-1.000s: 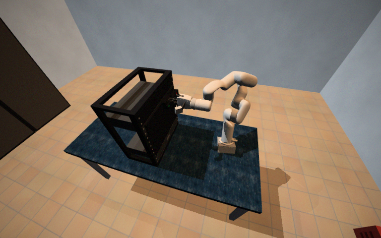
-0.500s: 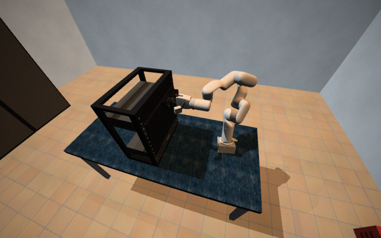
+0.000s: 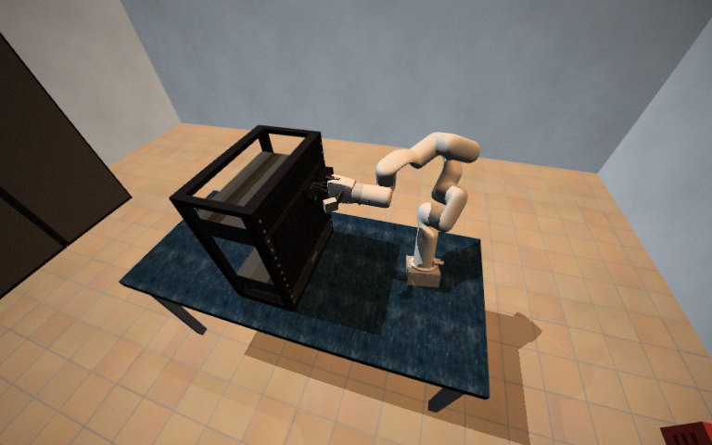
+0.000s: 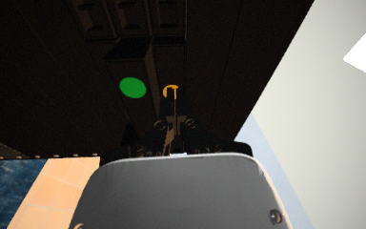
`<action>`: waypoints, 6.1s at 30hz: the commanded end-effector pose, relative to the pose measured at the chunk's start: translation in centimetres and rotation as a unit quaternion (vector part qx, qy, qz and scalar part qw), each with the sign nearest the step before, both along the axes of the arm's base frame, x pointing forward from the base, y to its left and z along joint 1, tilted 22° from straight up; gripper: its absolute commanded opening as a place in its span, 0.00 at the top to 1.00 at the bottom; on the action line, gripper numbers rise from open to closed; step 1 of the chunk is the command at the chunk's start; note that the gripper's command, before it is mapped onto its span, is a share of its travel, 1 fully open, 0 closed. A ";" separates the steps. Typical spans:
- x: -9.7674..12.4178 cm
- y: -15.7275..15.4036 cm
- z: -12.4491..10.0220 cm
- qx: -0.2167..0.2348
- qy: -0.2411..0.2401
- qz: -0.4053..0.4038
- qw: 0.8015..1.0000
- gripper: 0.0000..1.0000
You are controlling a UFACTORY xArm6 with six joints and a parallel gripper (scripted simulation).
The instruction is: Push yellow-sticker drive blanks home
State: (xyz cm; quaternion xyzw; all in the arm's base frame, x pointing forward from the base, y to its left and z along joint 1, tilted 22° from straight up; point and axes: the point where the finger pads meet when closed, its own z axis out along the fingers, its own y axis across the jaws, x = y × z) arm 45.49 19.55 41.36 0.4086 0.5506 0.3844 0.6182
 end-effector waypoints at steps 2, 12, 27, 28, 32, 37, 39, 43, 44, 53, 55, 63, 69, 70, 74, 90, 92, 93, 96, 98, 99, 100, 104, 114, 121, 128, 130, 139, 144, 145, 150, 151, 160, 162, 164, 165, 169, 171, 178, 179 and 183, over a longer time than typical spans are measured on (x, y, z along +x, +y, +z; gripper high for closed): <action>0.2 0.0 0.2 0.001 -0.001 0.000 1.000 1.00; 0.3 0.0 0.2 0.001 -0.001 0.000 1.000 1.00; 0.6 0.0 0.2 0.001 -0.001 0.000 1.000 1.00; 0.6 0.0 0.2 0.001 -0.001 0.000 1.000 1.00; 0.6 0.0 0.2 0.001 -0.001 0.000 1.000 1.00; 0.9 -0.1 0.3 0.001 -0.001 0.000 1.000 1.00; 0.9 -0.1 0.3 0.001 -0.001 0.000 1.000 1.00; 0.9 -0.1 0.3 0.001 -0.001 0.000 1.000 1.00; 0.9 -0.1 0.3 0.001 -0.001 0.000 1.000 1.00; 1.1 -0.1 0.3 0.001 -0.001 0.000 1.000 1.00; 1.2 -0.1 0.3 0.001 -0.001 0.000 1.000 1.00; 1.2 -0.1 0.3 0.001 -0.001 0.000 1.000 1.00; 0.8 -0.1 0.3 0.001 -0.001 0.000 1.000 1.00; 0.5 0.0 0.3 0.001 -0.001 0.000 1.000 1.00; -0.2 0.0 0.2 0.001 -0.001 0.000 1.000 1.00; -7.5 0.6 -0.2 0.001 -0.001 0.000 1.000 1.00; -8.0 0.7 -0.3 0.001 -0.001 0.000 1.000 1.00; -8.1 0.7 -0.3 0.001 -0.001 0.000 1.000 1.00; -8.3 0.7 -0.3 0.001 -0.001 0.000 1.000 1.00; -8.3 0.7 -0.3 0.001 -0.001 0.000 1.000 1.00; -8.3 0.7 -0.3 0.001 -0.001 0.000 1.000 1.00; -8.3 0.6 -0.3 0.001 -0.001 0.000 1.000 1.00; -8.3 0.0 -0.4 0.001 -0.001 0.000 1.000 1.00; -8.8 -3.9 -1.0 0.001 -0.001 0.000 1.000 1.00; -9.3 -8.1 -1.6 0.001 -0.001 0.000 1.000 1.00; -9.5 -10.2 -1.9 0.001 -0.001 0.000 1.000 1.00; -9.6 -10.8 -2.0 0.001 -0.001 0.000 1.000 1.00; -9.7 -11.8 -2.2 0.001 -0.001 0.000 1.000 1.00; -9.6 -11.8 -2.2 0.001 -0.001 0.000 1.000 1.00; -9.5 -11.8 -2.2 0.001 -0.001 0.000 1.000 1.00; -7.5 -12.0 -2.0 0.001 -0.001 0.000 1.000 1.00; -6.9 -12.0 -2.0 0.001 -0.001 0.000 1.000 1.00; -4.4 -12.2 -1.8 0.001 -0.001 0.000 1.000 1.00; -4.4 -12.2 -1.8 0.001 -0.001 0.000 1.000 1.00; -4.4 -12.2 -1.8 0.001 -0.001 0.000 1.000 1.00; -4.4 -12.2 -1.8 0.001 -0.001 0.000 1.000 1.00; -4.4 -12.2 -1.8 0.001 -0.001 0.000 1.000 1.00; -4.4 -12.2 -1.8 0.001 -0.001 0.000 1.000 1.00; -3.9 -12.3 -1.8 0.001 -0.001 0.000 1.000 1.00; -3.9 -12.3 -1.8 0.001 -0.001 0.000 1.000 1.00; -3.8 -12.3 -1.8 0.001 -0.001 0.000 1.000 1.00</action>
